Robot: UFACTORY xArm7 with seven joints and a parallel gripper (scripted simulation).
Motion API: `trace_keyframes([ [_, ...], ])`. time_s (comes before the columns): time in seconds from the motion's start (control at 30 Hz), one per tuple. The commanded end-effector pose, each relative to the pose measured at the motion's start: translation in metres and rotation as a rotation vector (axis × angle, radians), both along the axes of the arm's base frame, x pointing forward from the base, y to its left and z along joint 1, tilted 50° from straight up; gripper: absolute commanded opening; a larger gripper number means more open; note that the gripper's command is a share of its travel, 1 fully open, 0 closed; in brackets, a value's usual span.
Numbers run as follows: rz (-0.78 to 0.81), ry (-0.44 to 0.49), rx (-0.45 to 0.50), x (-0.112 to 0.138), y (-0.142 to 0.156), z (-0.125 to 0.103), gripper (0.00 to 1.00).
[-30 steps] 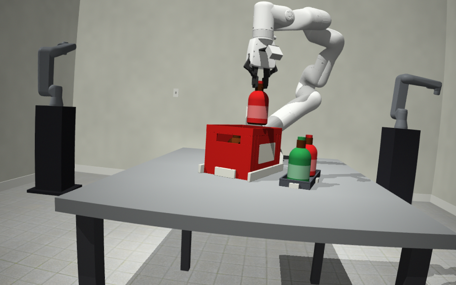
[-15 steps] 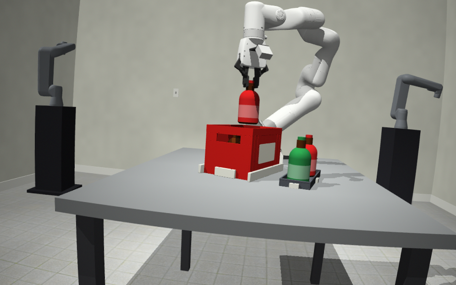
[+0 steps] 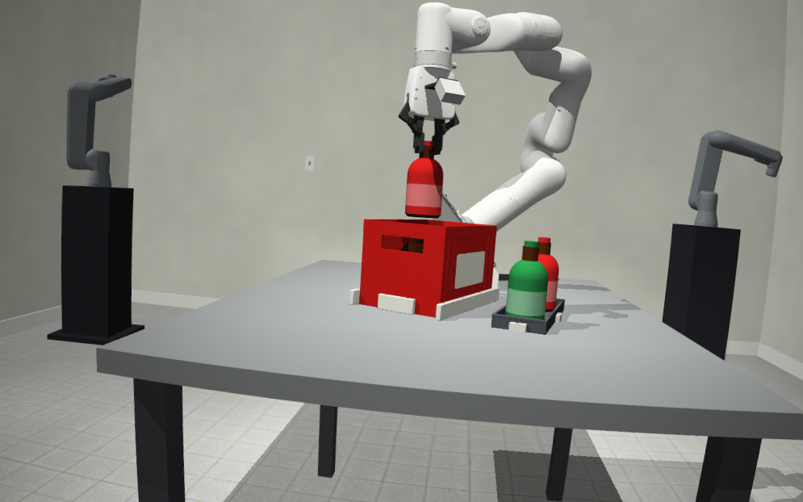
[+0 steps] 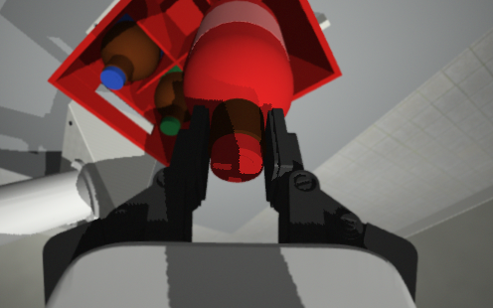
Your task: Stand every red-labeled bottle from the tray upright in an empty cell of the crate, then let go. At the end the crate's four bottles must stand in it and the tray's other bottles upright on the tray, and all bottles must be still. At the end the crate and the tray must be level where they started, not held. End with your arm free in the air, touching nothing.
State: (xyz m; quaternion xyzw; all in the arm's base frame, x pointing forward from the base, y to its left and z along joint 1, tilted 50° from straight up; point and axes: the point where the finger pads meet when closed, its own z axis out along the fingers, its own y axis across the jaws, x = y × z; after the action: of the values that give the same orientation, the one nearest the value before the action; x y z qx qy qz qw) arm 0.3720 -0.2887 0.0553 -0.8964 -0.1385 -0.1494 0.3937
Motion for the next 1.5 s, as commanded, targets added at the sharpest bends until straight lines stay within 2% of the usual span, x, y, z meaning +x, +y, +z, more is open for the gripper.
trace_keyframes([
  [0.0, -0.003, -0.002, -0.004, -0.002, -0.009, -0.007, 0.0],
  [0.6, -0.003, -0.002, -0.004, -0.006, -0.022, -0.023, 0.0],
  [1.47, -0.003, -0.002, -0.004, -0.009, -0.033, -0.036, 0.0],
])
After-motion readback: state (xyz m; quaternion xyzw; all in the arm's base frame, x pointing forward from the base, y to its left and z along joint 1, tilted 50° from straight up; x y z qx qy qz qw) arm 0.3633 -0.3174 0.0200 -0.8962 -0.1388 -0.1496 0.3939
